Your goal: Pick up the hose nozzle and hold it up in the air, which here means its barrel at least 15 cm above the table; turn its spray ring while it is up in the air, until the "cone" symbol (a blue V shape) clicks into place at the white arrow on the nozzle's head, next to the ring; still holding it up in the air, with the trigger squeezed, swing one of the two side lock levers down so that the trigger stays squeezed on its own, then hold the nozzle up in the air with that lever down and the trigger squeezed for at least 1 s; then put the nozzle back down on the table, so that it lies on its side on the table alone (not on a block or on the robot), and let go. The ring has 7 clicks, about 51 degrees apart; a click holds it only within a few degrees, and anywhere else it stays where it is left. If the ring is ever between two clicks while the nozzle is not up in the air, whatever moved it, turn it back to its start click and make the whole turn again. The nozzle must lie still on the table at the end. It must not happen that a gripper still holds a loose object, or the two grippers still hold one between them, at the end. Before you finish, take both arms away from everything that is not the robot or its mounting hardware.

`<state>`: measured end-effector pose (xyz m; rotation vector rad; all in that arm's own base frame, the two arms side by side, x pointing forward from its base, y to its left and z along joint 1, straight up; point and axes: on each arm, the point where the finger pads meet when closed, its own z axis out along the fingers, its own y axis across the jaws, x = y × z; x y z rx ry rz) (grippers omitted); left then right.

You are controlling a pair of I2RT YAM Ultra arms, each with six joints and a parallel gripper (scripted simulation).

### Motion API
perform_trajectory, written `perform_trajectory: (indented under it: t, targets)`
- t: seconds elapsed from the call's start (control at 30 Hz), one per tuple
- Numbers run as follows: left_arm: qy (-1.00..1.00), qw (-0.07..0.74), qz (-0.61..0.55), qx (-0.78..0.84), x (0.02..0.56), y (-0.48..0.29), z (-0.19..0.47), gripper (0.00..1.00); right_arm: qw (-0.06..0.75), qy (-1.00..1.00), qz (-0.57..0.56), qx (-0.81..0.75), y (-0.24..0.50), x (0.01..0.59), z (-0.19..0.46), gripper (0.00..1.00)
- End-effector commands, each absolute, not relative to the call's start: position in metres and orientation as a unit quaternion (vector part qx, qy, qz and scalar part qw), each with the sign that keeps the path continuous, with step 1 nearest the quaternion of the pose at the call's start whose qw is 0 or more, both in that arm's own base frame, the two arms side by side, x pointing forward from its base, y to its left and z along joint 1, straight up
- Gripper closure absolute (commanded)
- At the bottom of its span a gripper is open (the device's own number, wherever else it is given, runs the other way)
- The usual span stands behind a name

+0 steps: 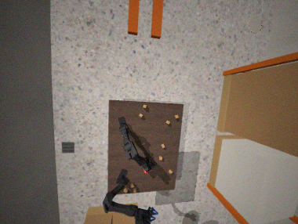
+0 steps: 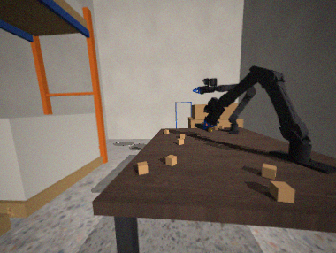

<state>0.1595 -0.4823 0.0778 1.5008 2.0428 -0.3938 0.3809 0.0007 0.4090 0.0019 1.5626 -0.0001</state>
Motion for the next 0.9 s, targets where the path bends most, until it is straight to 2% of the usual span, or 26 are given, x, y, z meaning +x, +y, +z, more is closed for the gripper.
perform_trajectory:
  t: [0.0,0.07,0.17,0.3,0.37,0.63,0.73,0.87]
  targets:
    - [0.725,0.41,-0.2,0.516,0.176,-0.522,0.128,0.64,0.733,0.68,0.001,-0.003,0.003,0.377,0.438,0.37]
    - [0.723,0.425,-0.198,0.508,0.179,-0.522,0.133,0.64,0.733,0.68,0.001,-0.003,0.003,0.377,0.438,0.37]
    - [0.718,0.455,-0.18,0.495,0.178,-0.508,0.109,0.64,0.733,0.68,0.001,-0.003,0.003,0.377,0.438,0.37]
    - [0.712,0.476,-0.195,0.478,0.182,-0.516,0.137,0.64,0.733,0.68,0.001,-0.003,0.003,0.377,0.438,0.37]
    - [0.707,0.488,-0.193,0.474,0.178,-0.512,0.106,0.64,0.733,0.68,0.001,-0.003,0.003,0.377,0.438,0.37]
    - [0.697,0.542,-0.195,0.428,0.186,-0.504,0.136,0.64,0.733,0.68,0.001,-0.003,0.003,0.377,0.438,0.37]
    - [0.694,0.568,-0.166,0.411,0.184,-0.482,0.101,0.64,0.733,0.68,0.001,-0.003,0.003,0.377,0.438,0.37]
    - [0.683,0.589,-0.188,0.387,0.183,-0.483,0.127,0.64,0.733,0.68,0.001,-0.003,0.003,0.377,0.438,0.37]
